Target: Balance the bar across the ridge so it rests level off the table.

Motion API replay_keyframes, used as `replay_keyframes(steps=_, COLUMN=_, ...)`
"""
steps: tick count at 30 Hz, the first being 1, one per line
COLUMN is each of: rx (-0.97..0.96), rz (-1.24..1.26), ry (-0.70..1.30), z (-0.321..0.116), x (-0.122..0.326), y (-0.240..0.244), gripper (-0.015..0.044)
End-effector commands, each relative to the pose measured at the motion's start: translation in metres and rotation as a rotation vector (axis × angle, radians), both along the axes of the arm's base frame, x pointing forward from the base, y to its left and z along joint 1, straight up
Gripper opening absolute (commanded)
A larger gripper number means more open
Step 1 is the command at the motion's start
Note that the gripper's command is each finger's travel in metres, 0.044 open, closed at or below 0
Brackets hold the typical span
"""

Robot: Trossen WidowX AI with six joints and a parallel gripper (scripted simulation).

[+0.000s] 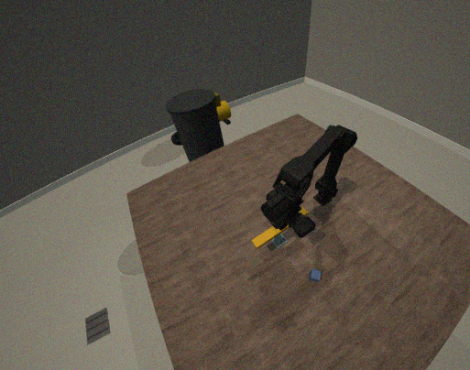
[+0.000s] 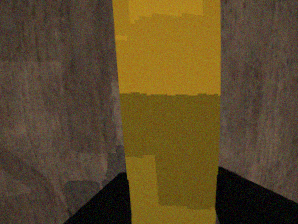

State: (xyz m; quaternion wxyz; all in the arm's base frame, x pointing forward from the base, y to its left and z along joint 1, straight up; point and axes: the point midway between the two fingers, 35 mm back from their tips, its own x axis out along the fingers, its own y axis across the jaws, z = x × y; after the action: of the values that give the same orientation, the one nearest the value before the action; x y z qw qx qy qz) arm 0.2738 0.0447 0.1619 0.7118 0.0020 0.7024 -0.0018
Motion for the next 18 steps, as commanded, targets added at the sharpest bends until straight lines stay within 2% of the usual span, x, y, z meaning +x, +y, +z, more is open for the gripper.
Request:
replay_keyframes(steps=1, rx=0.004, rz=-0.01, ry=-0.011, z=-0.001, x=-0.001, y=0.003, gripper=0.0)
replay_keyframes(steps=18, rx=0.004, rz=-0.01, ry=-0.011, z=-0.028, x=0.0, y=0.004, gripper=0.0)
